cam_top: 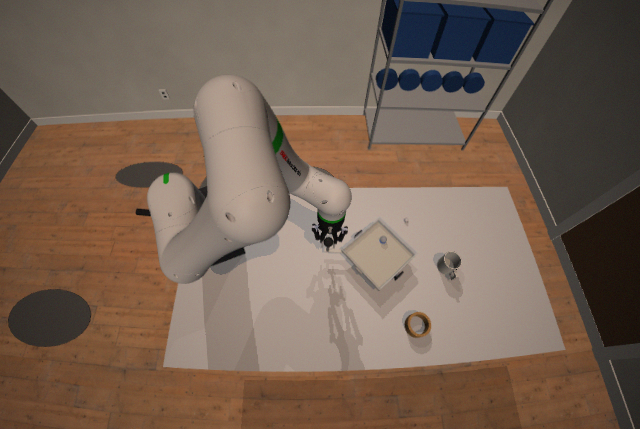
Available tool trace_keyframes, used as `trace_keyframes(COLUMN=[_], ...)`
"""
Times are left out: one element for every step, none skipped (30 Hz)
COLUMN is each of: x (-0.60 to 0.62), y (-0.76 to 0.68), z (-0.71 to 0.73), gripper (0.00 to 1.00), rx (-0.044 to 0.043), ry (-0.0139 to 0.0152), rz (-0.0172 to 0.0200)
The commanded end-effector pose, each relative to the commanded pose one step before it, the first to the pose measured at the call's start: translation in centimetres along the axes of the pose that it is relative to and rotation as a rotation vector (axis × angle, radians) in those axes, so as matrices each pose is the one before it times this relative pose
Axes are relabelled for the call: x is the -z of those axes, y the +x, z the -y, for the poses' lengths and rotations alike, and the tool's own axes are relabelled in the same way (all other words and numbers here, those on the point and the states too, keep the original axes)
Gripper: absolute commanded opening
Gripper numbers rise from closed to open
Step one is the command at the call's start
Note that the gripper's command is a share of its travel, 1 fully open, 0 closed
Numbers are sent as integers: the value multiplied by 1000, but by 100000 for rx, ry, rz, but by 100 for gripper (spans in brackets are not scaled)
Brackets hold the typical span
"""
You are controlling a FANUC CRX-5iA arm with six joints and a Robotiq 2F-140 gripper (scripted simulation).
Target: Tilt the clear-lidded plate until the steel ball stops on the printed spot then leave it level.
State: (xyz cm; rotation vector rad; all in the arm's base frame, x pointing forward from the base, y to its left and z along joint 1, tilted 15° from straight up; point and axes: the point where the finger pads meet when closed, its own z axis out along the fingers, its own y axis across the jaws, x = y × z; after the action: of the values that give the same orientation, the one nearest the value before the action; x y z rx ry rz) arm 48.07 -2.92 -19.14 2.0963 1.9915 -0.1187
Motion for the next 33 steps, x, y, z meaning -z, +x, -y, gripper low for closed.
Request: trace_keyframes(x=[13,0,0,0,0,0,0,0,0,0,0,0,0,0,0,0,0,0,0,0,0,0,0,0,0,0,0,0,0,0,0,0,0], y=[24,0,0,0,0,0,0,0,0,0,0,0,0,0,0,0,0,0,0,0,0,0,0,0,0,0,0,0,0,0,0,0,0], z=[-27,0,0,0,0,0,0,0,0,0,0,0,0,0,0,0,0,0,0,0,0,0,0,0,0,0,0,0,0,0,0,0,0], gripper=[10,10,10,10,10,10,10,10,10,10,10,10,10,10,10,10,10,10,10,42,42,42,42,42,42,42,42,42,42,42,42,42,42], rx=[14,0,0,0,0,0,0,0,0,0,0,0,0,0,0,0,0,0,0,0,0,0,0,0,0,0,0,0,0,0,0,0,0], ry=[-54,0,0,0,0,0,0,0,0,0,0,0,0,0,0,0,0,0,0,0,0,0,0,0,0,0,0,0,0,0,0,0,0], rz=[-36,0,0,0,0,0,0,0,0,0,0,0,0,0,0,0,0,0,0,0,0,0,0,0,0,0,0,0,0,0,0,0,0])
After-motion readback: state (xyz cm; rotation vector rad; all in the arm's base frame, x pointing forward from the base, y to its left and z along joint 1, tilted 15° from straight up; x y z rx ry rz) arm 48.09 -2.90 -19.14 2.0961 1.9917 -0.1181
